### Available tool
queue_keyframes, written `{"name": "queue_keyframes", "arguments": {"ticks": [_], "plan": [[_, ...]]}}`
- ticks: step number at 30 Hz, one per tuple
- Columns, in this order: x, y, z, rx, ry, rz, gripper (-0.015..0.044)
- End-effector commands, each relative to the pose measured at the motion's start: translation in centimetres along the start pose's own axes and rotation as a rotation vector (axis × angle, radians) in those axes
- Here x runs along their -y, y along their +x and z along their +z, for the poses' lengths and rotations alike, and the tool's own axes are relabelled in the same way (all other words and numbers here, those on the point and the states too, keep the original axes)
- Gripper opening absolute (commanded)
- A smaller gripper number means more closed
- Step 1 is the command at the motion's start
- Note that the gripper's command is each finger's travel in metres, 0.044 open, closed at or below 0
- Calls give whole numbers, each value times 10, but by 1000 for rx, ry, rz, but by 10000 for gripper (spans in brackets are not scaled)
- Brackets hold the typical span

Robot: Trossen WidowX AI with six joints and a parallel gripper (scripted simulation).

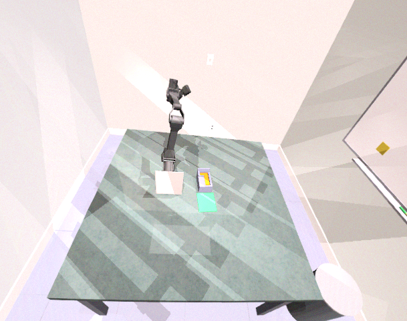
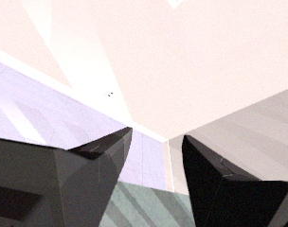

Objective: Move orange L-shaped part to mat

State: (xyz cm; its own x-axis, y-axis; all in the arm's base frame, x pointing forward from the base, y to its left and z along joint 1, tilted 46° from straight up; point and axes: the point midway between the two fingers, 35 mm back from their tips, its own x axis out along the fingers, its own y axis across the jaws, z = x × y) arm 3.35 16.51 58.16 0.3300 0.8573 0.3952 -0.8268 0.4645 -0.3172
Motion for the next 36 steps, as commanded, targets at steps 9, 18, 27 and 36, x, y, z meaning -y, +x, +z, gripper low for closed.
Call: {"name": "queue_keyframes", "arguments": {"ticks": [9,18,27,36], "plan": [[-49,72,-163,-431,-269,100,180],[-22,61,-312,-857,-221,183,180],[14,-18,-438,-1281,190,198,180],[33,-130,-498,-1499,979,27,180]]}}
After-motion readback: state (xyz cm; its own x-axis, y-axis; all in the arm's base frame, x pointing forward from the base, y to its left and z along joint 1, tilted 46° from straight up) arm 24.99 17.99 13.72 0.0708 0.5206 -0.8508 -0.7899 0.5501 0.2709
